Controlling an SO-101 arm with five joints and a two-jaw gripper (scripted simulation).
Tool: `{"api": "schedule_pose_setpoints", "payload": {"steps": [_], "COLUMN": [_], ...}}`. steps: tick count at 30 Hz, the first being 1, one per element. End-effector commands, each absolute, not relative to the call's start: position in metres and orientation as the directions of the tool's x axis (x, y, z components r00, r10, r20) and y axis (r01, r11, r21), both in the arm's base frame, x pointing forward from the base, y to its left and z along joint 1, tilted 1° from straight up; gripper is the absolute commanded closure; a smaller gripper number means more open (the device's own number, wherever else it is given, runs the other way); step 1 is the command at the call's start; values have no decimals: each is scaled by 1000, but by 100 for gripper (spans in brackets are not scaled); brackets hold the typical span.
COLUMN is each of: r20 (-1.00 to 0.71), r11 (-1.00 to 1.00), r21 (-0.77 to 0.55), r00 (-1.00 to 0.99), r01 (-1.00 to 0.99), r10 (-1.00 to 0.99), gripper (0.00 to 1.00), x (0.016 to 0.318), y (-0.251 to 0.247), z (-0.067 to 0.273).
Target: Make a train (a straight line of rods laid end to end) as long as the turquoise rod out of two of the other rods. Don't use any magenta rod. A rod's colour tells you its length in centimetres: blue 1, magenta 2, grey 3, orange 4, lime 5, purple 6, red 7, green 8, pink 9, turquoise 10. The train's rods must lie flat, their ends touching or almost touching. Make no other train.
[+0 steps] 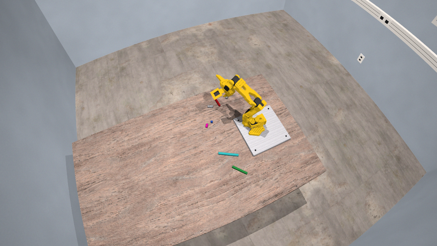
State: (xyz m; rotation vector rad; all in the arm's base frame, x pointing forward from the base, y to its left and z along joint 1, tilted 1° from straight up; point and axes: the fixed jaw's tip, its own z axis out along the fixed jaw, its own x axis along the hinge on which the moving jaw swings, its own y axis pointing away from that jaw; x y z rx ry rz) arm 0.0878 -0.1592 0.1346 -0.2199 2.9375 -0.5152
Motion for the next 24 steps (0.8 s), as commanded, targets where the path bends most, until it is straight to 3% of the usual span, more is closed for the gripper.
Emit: {"api": "schedule_pose_setpoints", "payload": {"steps": [1,17,24], "r20": [-124,-50,-17], "r11": [972,949,924], "r21": [-236,-42,-12], "r00": [-991,-949,-924], "r01": [-13,312,382], "r10": [-43,310,381], "gripper": [39,73,81], "x": [103,136,141], "y": [-176,-209,-212], "z": [124,64,45]}}
